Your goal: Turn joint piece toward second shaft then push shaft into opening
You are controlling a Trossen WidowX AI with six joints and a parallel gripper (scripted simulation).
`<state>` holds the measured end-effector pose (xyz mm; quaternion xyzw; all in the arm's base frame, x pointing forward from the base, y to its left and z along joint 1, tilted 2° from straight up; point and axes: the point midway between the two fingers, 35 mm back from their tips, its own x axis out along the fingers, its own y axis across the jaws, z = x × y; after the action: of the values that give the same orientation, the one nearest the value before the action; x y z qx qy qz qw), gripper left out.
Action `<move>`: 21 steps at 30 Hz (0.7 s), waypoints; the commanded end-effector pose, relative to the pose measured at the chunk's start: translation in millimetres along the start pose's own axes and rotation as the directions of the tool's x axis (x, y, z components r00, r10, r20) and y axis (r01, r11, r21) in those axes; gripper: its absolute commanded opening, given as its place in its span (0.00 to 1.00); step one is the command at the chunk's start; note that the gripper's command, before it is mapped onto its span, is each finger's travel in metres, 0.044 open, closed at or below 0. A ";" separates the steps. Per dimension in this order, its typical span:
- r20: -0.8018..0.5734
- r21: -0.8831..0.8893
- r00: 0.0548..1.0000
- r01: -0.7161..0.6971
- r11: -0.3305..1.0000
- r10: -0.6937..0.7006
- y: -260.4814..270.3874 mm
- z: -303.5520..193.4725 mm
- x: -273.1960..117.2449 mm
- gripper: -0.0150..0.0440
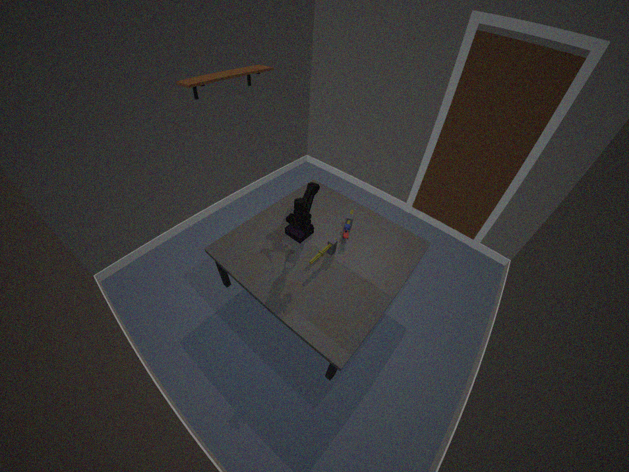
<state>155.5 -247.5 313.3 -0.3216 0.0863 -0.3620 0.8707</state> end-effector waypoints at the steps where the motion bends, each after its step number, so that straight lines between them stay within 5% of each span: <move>1: 0.000 0.000 1.000 0.000 1.000 0.000 0.0 0.0 0.0 0.98; 21: -0.085 0.345 0.919 -0.335 0.877 0.385 91.3 21.6 45.2 1.00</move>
<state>230.2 -228.1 286.2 -0.1669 0.1295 -0.2525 0.9443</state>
